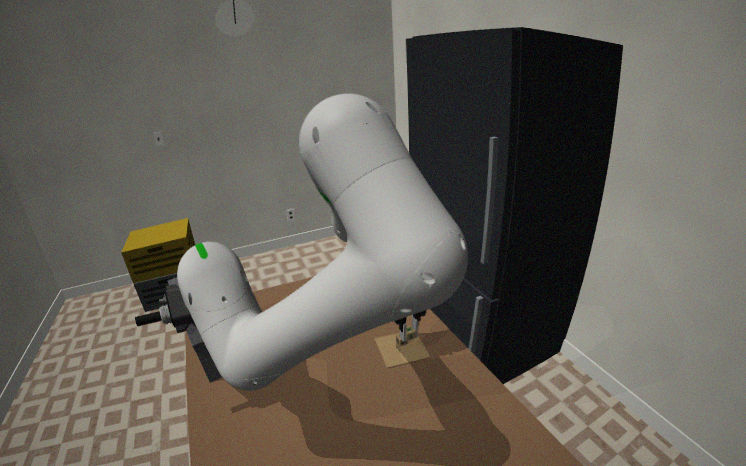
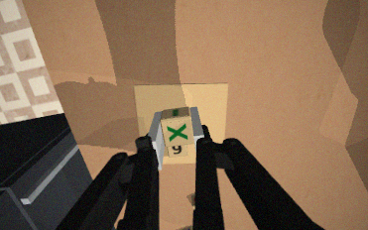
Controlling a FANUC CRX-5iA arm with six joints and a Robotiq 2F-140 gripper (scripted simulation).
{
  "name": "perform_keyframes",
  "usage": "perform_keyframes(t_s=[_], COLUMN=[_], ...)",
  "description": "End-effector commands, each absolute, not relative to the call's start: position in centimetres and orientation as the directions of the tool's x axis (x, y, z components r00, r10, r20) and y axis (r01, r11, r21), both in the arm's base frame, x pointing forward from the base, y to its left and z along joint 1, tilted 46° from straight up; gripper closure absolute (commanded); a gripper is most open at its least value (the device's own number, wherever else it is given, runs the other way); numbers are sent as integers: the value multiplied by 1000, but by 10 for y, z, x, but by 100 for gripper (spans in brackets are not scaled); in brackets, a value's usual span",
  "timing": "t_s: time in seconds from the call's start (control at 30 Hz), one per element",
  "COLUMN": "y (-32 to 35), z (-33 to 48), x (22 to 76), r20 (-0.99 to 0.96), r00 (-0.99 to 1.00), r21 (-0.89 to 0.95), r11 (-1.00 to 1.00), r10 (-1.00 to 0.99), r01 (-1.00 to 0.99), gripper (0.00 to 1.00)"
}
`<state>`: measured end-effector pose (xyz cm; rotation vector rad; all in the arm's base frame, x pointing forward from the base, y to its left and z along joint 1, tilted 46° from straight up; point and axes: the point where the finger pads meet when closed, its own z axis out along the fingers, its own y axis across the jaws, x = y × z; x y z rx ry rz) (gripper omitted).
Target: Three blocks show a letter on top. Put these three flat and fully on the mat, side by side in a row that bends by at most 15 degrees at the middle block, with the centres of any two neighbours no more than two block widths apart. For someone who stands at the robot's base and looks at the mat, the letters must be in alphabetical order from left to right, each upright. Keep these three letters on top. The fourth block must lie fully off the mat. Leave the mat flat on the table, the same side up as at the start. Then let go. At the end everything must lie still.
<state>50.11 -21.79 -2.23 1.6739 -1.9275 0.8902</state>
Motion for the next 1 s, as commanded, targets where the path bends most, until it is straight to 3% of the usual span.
perform_keyframes(t_s=[0.0, 0.97], y=[-228, -275], z=[-33, -81], x=[503, 509], r20=[691, 691], r00=[-175, -175], r21=[-186, -186], r11=[62, 62], r10=[-702, -702], r01=[-981, -981], gripper=[84, 84])
